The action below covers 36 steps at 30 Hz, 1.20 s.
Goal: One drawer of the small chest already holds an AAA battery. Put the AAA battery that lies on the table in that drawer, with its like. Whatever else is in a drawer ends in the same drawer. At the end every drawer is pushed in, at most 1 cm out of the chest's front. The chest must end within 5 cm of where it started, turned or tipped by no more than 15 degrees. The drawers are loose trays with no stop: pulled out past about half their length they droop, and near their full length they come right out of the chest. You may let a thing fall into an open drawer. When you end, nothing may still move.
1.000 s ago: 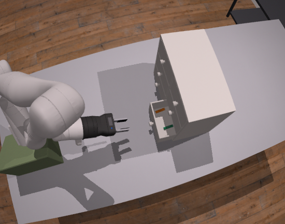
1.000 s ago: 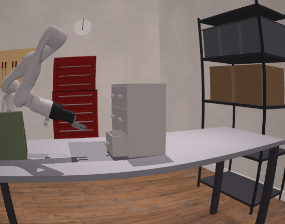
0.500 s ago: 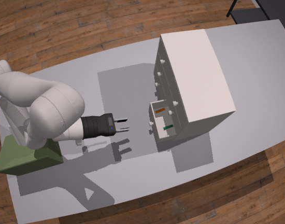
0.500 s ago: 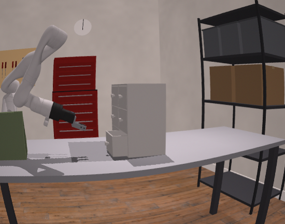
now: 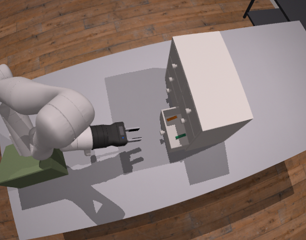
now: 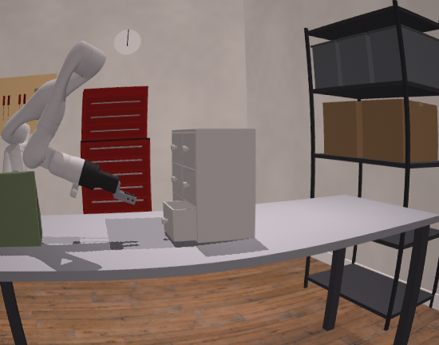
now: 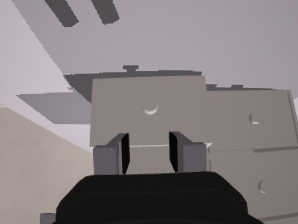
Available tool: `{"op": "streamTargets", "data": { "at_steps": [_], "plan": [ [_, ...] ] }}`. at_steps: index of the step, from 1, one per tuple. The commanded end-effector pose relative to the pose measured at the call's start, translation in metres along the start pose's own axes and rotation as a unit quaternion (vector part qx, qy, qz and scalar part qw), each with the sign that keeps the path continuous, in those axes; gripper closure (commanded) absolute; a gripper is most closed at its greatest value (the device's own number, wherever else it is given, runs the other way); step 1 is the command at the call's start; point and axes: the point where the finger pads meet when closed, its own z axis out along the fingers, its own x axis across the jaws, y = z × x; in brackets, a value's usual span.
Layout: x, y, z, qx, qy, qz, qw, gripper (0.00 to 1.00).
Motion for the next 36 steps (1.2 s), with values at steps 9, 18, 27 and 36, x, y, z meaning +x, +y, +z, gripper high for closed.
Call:
{"op": "streamTargets", "data": {
  "at_steps": [9,18,27,36],
  "plan": [
    [0.002,-0.013,0.020,0.001,0.003,0.000,1.000,0.33],
    [0.002,-0.027,0.046,0.001,0.003,0.000,1.000,0.33],
    [0.002,-0.036,0.062,0.001,0.003,0.000,1.000,0.33],
    [0.002,-0.042,0.072,0.001,0.003,0.000,1.000,0.33]
  ]
}}
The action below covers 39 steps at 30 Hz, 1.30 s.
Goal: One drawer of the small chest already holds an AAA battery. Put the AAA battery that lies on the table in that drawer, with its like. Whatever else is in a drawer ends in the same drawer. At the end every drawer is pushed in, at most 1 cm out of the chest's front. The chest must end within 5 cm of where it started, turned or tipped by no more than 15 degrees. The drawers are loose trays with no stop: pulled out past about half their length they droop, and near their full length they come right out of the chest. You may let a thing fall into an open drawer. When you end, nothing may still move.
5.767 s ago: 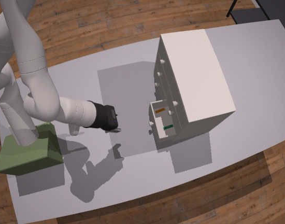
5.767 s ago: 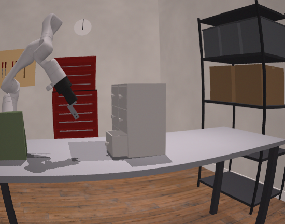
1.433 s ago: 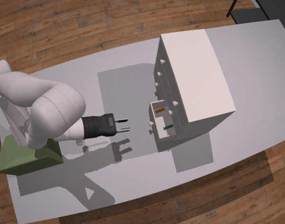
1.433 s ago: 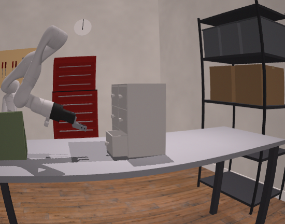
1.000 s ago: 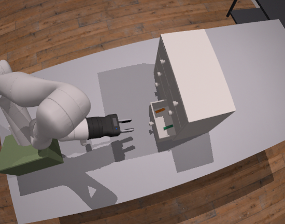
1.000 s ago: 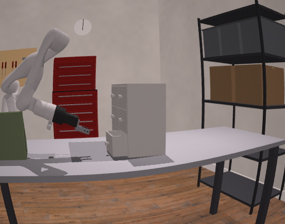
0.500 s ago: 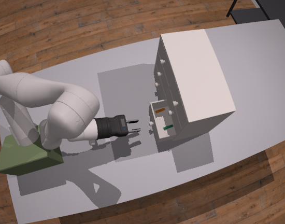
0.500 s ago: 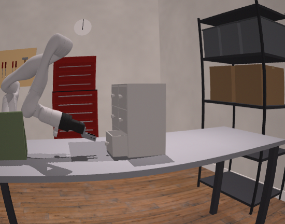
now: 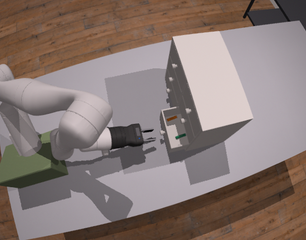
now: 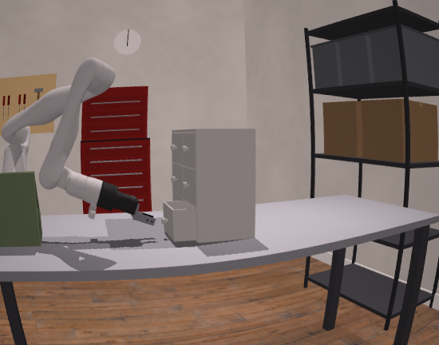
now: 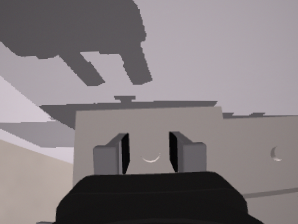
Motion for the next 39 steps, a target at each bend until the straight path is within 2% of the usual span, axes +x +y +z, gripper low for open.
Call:
{"op": "streamTargets", "data": {
  "at_steps": [1,39],
  "plan": [
    [0.0007,-0.0013,0.0011,0.000,0.001,0.000,1.000,0.33],
    [0.0007,-0.0030,0.0041,0.000,0.001,0.000,1.000,0.33]
  ]
}}
